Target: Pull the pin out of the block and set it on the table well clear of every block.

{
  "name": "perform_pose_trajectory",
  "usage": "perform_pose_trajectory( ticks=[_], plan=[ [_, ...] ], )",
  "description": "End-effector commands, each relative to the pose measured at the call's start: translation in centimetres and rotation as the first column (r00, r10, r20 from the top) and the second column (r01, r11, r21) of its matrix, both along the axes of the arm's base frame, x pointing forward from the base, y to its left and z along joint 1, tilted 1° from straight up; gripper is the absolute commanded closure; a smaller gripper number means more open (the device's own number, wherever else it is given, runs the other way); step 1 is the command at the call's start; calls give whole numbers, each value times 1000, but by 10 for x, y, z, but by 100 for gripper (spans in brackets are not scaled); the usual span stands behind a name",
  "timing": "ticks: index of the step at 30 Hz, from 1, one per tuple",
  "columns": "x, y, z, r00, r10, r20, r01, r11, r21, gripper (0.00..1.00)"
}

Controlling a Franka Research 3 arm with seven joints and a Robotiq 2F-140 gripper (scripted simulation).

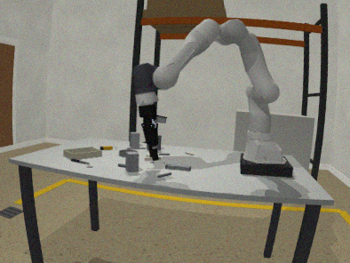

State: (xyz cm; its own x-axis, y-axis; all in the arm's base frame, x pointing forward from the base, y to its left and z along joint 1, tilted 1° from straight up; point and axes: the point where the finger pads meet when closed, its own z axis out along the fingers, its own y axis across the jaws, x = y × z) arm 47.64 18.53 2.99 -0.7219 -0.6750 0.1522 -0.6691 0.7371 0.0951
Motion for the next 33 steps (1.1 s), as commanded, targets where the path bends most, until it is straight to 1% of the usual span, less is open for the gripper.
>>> perform_pose_trajectory(
  ticks=[1, 14, 21, 33],
  plan=[
    [1, 1, 1, 999, 32, 8, -32, 999, -2, 90],
    [1, -1, 1, 999, 47, 11, -47, 999, -4, 90],
    [9, -22, 1, 999, 51, 11, -51, 999, -6, 90],
    [9, -22, 1, 999, 51, 11, -51, 999, -6, 90]
  ],
)
